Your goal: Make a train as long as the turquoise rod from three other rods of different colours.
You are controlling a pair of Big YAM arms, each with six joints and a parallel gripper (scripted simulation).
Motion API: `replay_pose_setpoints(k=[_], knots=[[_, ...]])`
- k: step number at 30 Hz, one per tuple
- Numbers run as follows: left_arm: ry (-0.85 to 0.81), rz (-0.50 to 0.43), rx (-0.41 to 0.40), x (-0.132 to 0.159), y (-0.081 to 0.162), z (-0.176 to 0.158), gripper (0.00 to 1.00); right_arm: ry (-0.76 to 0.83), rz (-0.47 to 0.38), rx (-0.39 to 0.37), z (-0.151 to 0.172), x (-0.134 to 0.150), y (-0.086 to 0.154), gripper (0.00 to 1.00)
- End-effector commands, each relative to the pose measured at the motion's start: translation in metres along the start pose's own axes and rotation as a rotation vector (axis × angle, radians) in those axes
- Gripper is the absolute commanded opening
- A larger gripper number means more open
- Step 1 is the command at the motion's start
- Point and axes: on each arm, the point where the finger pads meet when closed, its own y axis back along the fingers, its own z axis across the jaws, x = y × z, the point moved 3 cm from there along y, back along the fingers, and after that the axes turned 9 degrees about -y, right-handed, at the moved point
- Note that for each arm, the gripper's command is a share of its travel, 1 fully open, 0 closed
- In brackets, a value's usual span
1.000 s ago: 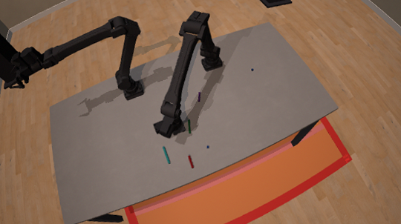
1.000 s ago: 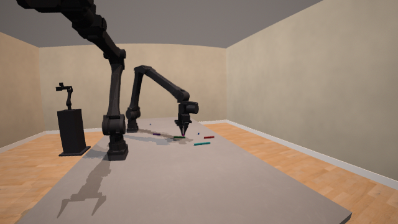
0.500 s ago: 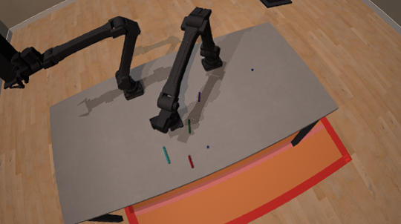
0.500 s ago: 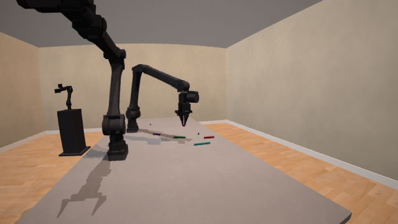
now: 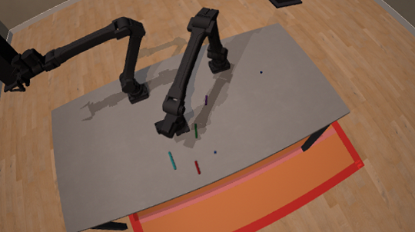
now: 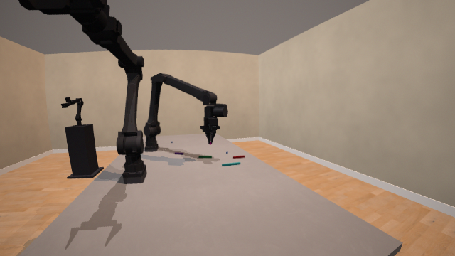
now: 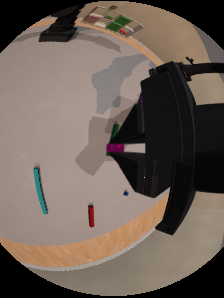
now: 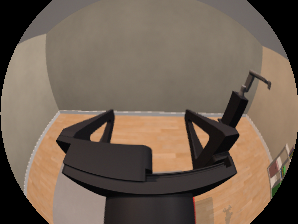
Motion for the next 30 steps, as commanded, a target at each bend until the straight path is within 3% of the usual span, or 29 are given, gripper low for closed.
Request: replay_pose_setpoints(k=[1, 27, 30], knots=[[-0.009, -0.035, -0.044, -0.0095, 0.0221, 0.021, 0.04, -0.017, -0.026, 0.004, -0.0019, -0.006, -0.0055, 1.0], [-0.009, -0.035, -0.044, -0.0095, 0.0221, 0.021, 0.04, -0.017, -0.026, 0.004, -0.0019, -0.006, -0.0055, 1.0], [0.059, -0.027, -0.031, -0.0031, 0.017, 0.0266, 0.04, -0.017, -0.026, 0.004, -0.0019, -0.006, -0.0055, 1.0]])
